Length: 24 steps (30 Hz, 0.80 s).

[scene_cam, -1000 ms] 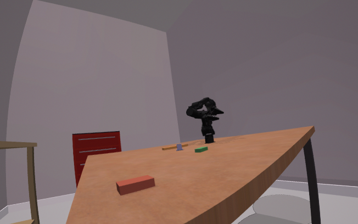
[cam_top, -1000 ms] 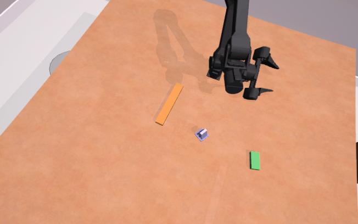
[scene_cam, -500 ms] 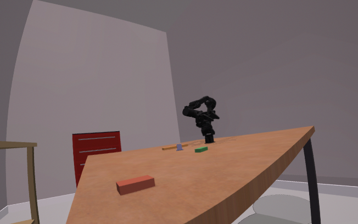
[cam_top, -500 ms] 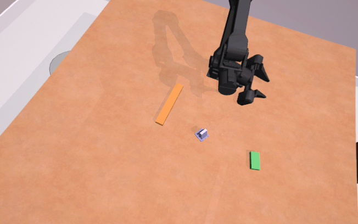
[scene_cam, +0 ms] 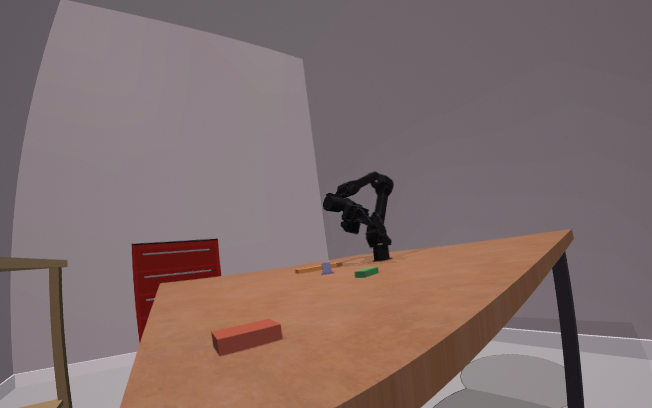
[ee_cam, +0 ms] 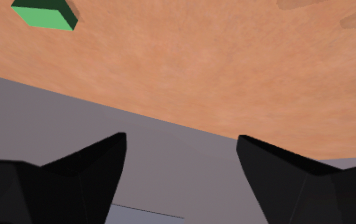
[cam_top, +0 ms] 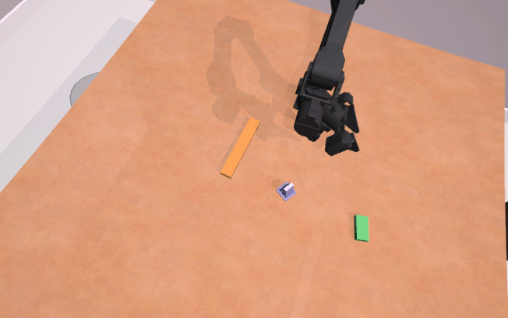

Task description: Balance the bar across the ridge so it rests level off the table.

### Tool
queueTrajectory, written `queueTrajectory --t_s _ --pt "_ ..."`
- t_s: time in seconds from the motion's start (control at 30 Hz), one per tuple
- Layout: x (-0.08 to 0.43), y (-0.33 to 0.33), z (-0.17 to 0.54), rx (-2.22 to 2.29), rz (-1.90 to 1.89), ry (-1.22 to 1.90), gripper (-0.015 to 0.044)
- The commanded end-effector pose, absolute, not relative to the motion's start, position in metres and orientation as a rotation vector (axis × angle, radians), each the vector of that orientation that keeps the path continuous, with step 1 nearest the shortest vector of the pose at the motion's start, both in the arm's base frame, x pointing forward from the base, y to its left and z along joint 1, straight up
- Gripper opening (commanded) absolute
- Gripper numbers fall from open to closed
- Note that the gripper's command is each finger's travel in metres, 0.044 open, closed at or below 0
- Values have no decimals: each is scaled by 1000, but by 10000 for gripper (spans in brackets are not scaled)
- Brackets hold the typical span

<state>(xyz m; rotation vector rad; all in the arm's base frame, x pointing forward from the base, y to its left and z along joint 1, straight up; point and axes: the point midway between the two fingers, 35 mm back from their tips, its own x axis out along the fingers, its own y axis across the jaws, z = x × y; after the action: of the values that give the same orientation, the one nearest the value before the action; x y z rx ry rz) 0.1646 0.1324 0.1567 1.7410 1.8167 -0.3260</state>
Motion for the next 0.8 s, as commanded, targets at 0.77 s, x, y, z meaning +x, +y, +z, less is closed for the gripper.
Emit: queueTrajectory --t_s 0.77 --pt "217 40 131 1111 -176 1471 315"
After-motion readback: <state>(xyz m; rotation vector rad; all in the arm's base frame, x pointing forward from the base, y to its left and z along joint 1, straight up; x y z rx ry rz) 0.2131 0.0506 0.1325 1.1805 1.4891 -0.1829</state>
